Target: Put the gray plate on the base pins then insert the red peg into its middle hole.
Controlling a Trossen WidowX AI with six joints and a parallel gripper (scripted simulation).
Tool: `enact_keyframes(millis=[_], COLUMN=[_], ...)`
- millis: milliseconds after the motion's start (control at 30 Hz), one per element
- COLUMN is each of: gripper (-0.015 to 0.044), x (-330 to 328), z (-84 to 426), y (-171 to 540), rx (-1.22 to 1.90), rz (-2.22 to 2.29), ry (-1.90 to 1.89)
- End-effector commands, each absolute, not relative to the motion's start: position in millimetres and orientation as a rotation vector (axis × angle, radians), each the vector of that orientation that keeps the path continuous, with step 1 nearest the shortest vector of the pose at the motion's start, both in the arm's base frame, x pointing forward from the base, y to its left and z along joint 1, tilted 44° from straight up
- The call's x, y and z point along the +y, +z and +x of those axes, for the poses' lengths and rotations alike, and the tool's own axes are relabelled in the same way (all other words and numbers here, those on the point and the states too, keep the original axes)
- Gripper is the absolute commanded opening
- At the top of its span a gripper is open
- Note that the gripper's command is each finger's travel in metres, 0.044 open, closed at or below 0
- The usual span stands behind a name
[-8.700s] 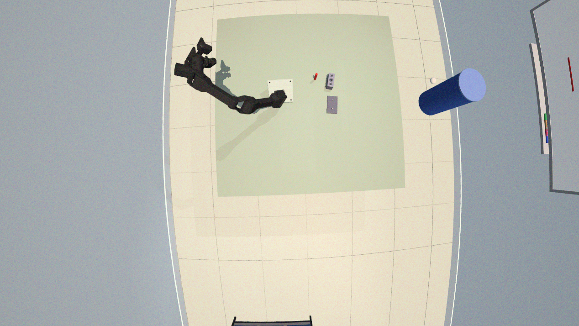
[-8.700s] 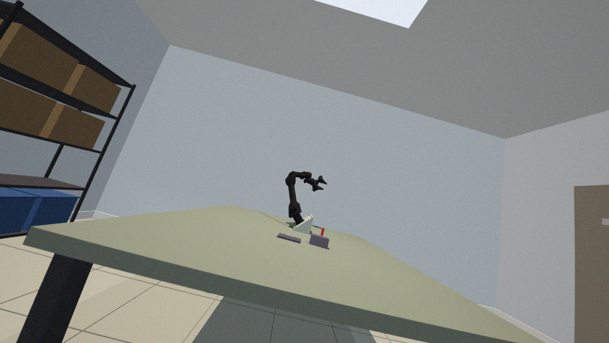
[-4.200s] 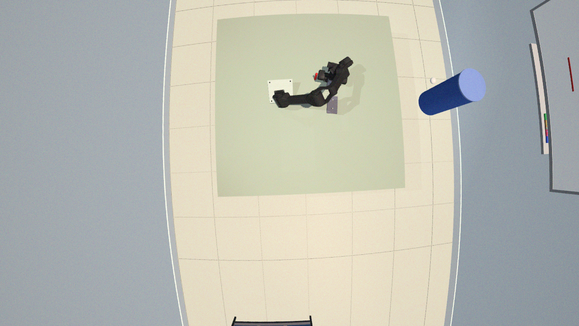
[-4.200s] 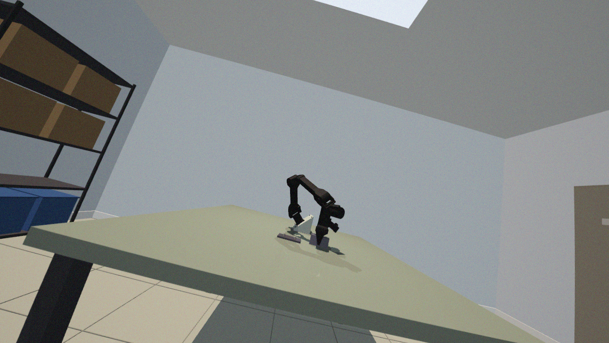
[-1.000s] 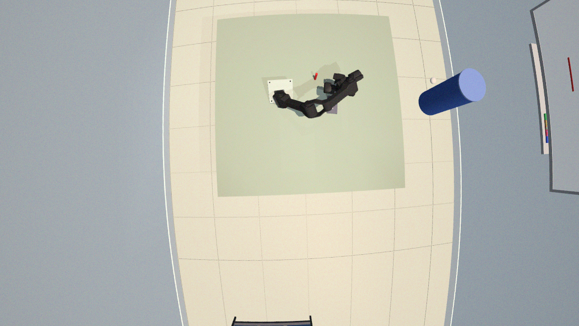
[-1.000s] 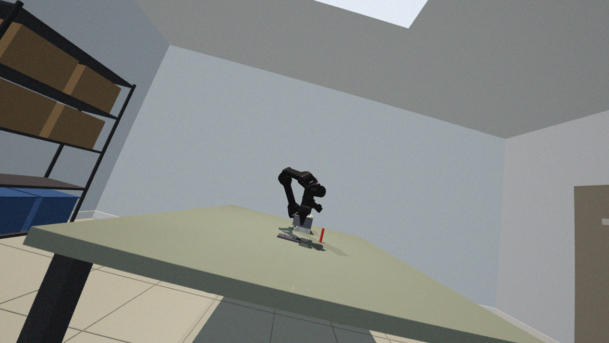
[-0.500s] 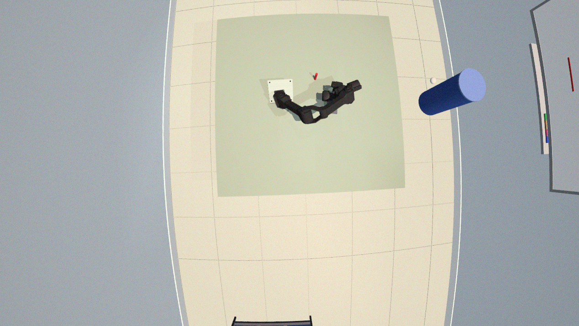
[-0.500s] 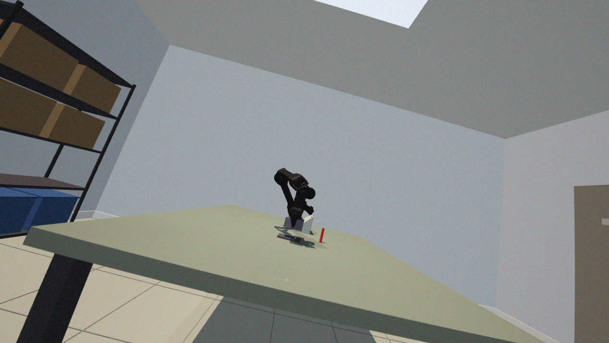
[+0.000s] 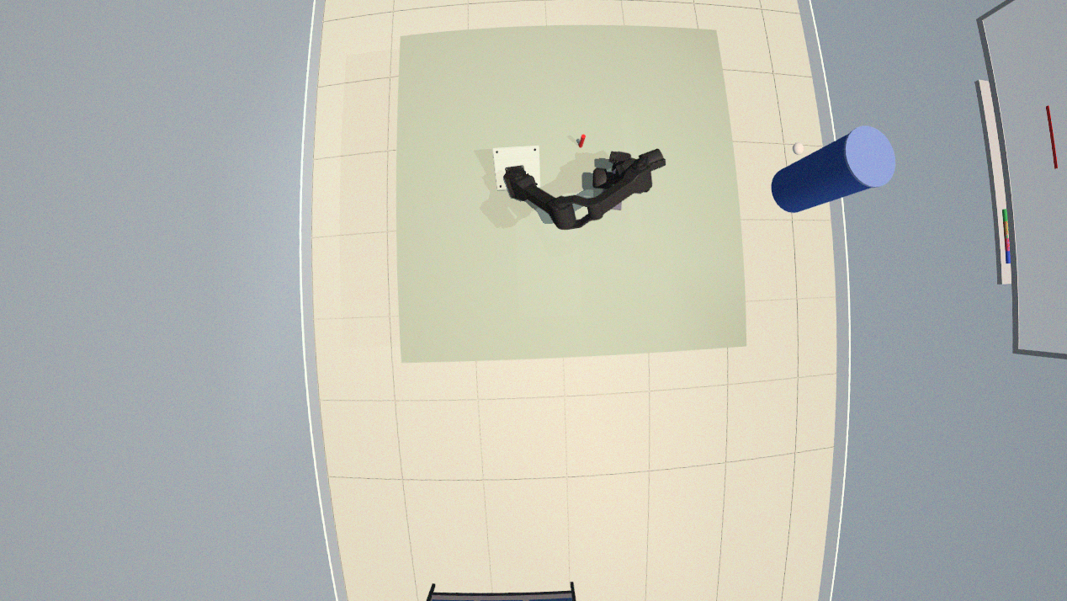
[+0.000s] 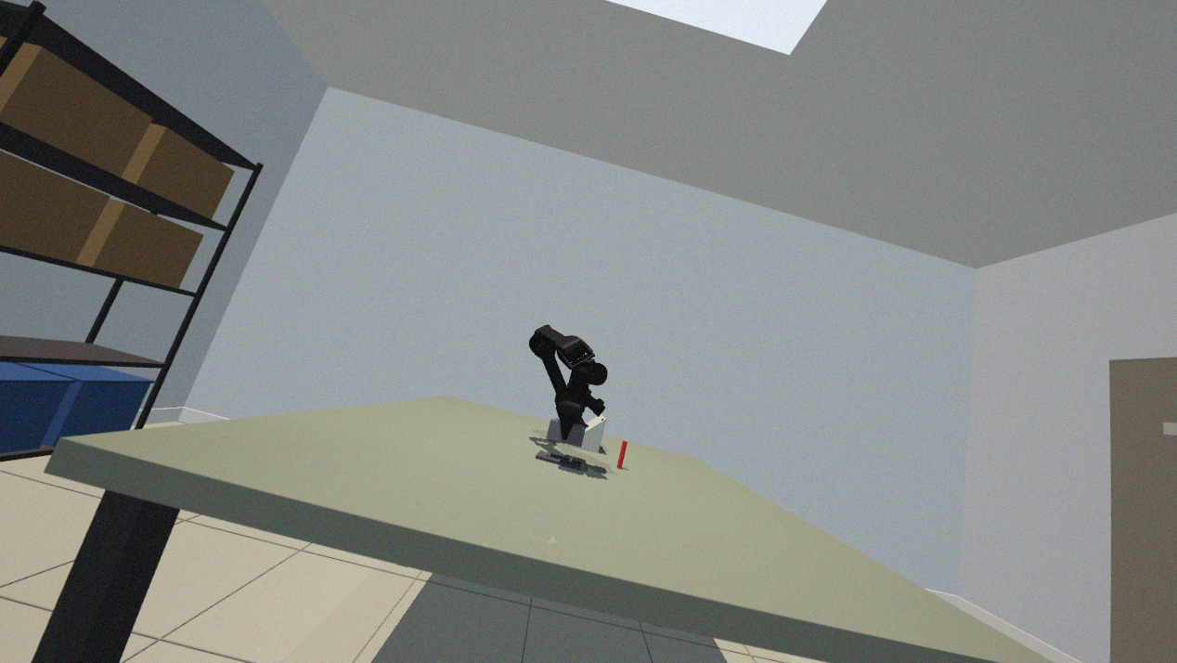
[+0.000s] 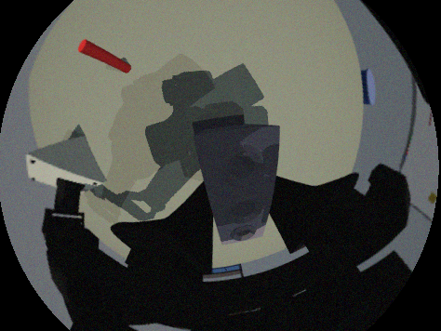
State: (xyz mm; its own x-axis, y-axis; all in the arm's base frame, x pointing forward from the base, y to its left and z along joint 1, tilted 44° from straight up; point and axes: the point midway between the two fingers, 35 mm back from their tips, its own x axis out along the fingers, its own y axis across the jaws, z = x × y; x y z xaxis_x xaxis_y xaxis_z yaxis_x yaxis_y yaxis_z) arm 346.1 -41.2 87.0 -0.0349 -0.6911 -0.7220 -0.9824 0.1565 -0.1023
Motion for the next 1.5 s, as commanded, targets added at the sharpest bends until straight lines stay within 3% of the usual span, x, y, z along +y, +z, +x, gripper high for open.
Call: enact_keyframes(millis=[0, 1467], gripper=[0.0000, 0.0000], x=[-42, -68], z=[346, 346], y=[87, 62], rx=[1.791, 1.787], rz=[-1.604, -1.598], ry=[0.576, 0.571])
